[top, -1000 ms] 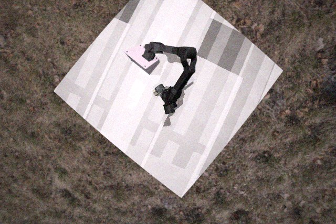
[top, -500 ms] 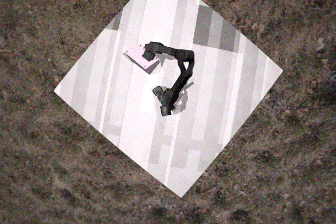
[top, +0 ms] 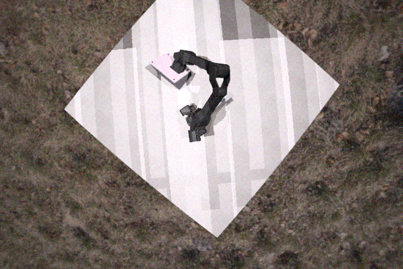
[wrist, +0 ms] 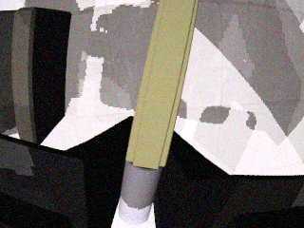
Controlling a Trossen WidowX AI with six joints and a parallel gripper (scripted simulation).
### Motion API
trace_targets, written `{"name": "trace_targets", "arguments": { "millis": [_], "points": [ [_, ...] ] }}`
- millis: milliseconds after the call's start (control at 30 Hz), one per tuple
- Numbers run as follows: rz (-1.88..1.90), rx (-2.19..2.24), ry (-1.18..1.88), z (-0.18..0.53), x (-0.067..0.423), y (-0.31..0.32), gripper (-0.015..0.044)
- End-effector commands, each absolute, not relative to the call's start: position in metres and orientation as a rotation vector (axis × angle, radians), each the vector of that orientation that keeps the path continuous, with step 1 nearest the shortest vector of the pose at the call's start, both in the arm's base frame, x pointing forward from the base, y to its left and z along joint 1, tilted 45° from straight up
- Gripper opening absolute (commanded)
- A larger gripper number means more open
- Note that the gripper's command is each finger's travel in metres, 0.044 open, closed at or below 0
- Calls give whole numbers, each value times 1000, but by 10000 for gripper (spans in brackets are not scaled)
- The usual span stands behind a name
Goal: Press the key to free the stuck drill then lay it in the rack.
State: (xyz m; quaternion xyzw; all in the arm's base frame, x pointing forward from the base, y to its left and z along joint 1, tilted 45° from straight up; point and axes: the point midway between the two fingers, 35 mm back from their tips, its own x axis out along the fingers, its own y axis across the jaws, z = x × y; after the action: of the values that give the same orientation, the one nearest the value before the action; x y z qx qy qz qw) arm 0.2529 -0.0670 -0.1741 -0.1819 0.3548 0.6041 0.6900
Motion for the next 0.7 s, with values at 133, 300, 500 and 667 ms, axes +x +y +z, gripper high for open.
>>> {"name": "trace_targets", "arguments": {
  "millis": [133,300,500,667],
  "points": [
    [1347,-416,792,-181,251,-79,0],
    [1347,-416,793,-187,249,-86,0],
    [1347,-416,793,-183,248,-85,0],
    [1347,-416,793,-182,248,-86,0]
  ]
}}
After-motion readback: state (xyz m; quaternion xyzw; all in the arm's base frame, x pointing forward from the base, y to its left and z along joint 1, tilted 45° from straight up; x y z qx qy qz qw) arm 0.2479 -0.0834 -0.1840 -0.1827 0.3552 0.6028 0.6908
